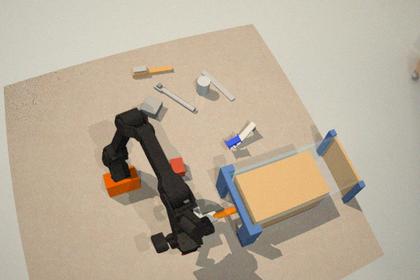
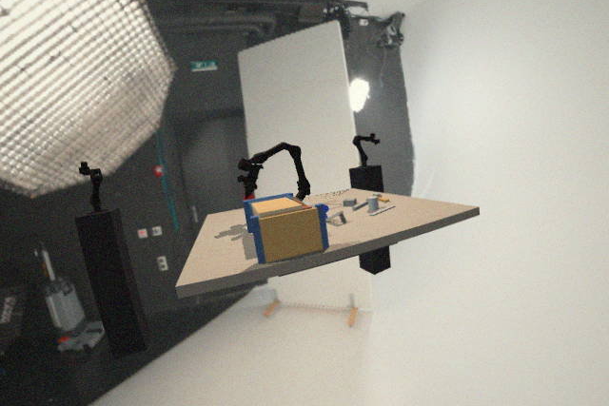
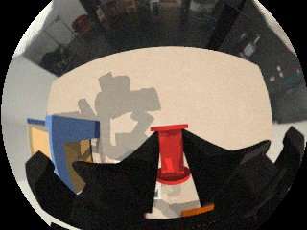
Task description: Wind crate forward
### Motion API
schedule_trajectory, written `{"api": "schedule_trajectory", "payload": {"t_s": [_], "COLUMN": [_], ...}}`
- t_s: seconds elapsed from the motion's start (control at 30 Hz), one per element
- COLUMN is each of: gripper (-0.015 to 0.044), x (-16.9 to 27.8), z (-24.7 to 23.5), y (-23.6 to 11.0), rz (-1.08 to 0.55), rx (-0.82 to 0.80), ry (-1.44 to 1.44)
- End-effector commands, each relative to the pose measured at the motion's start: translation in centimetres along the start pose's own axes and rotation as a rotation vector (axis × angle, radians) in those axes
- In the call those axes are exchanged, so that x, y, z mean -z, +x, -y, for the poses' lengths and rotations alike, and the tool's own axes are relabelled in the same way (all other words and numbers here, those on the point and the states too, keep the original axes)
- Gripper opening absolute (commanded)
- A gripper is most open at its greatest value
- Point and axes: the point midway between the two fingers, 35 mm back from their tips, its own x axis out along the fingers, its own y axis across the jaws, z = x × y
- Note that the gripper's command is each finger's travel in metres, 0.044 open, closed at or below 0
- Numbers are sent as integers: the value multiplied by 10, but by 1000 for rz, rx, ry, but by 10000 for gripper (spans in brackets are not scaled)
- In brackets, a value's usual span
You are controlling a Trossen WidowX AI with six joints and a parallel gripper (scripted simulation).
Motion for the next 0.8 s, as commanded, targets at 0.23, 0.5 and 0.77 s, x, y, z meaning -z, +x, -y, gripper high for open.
{"api": "schedule_trajectory", "payload": {"t_s": [0.23, 0.5, 0.77], "gripper": [0, 0, 0], "x": [-3, -5, -6], "z": [-30, -38, -46], "y": [14, 15, 15], "rz": [-14, -14, -14], "rx": [-31, -32, -32], "ry": [-26, -27, -27]}}
